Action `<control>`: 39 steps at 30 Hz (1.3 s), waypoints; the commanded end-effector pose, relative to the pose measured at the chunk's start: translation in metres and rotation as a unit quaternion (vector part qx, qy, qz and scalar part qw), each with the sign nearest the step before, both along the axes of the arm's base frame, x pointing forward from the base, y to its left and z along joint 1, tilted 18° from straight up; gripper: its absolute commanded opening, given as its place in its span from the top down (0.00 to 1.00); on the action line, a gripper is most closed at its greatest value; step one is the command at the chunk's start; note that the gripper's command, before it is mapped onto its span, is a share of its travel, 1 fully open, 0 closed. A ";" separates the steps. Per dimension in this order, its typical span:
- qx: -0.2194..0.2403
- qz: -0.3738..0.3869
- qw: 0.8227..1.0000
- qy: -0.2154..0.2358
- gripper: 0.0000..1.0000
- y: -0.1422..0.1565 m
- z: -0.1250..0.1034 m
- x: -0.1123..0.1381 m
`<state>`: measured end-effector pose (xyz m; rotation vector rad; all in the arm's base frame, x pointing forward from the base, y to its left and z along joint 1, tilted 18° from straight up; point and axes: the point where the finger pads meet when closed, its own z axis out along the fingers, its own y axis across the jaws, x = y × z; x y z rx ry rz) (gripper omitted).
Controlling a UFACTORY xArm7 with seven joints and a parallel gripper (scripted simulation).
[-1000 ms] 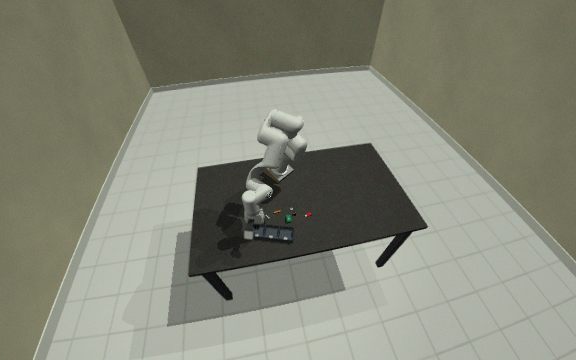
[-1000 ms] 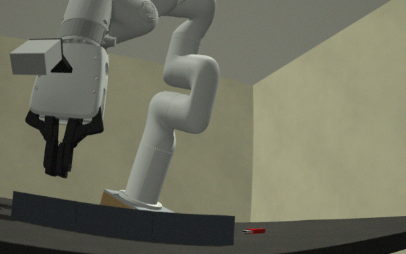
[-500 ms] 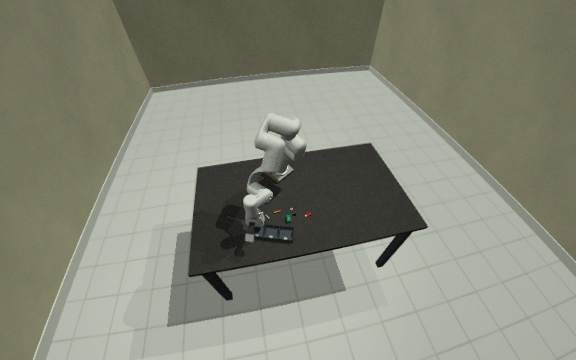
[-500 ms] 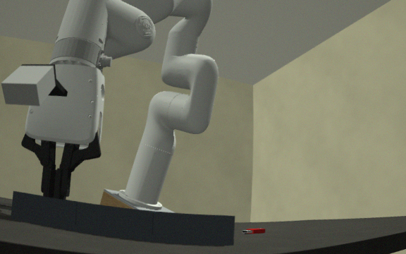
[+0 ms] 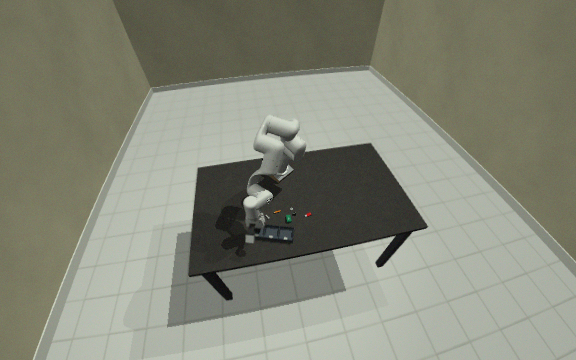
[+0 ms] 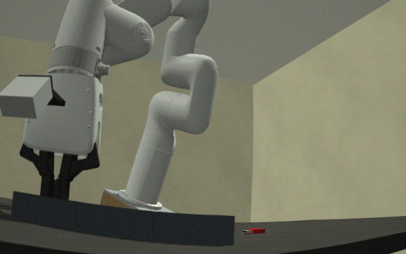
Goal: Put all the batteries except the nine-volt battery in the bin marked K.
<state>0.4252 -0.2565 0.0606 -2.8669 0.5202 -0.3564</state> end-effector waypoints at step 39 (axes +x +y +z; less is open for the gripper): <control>-0.001 -0.001 1.000 -0.001 0.93 -0.002 0.005 0.000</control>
